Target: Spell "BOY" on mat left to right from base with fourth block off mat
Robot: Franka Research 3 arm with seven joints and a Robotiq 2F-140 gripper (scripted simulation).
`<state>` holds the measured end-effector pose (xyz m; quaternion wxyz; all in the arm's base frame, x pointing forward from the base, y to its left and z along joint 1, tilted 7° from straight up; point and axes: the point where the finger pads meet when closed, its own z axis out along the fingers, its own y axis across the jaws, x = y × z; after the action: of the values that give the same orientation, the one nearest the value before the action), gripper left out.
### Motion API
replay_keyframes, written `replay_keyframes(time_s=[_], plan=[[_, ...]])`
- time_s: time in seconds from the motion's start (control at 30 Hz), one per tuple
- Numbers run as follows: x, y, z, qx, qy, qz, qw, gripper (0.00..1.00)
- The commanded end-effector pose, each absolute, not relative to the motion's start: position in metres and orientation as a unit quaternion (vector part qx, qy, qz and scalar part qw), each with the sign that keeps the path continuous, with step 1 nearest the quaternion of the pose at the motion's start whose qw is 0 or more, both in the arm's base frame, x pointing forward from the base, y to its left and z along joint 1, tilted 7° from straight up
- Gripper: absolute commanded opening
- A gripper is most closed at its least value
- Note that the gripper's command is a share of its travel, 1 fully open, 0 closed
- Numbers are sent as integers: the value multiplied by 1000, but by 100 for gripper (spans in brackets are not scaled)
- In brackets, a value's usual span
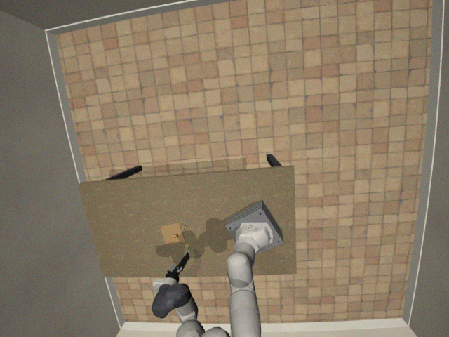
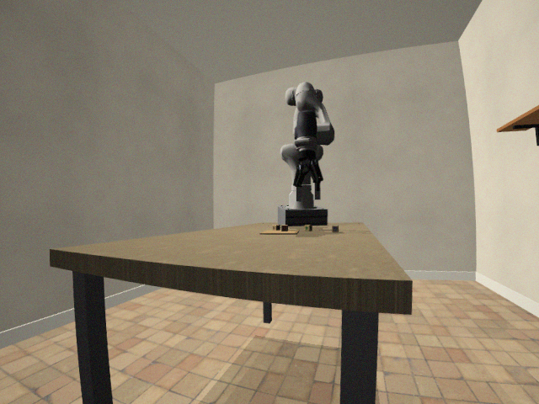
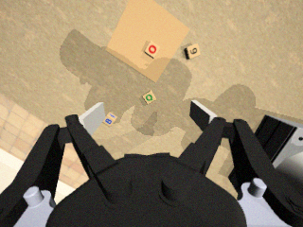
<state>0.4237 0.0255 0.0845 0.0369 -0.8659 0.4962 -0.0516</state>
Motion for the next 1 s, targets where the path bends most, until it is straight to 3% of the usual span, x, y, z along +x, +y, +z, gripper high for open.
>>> replay_keyframes(time_s=[0.0,0.97], plan=[[424,25,83,-829,555,-49,42,100],[423,26,75,-702,710,-35,50,100]])
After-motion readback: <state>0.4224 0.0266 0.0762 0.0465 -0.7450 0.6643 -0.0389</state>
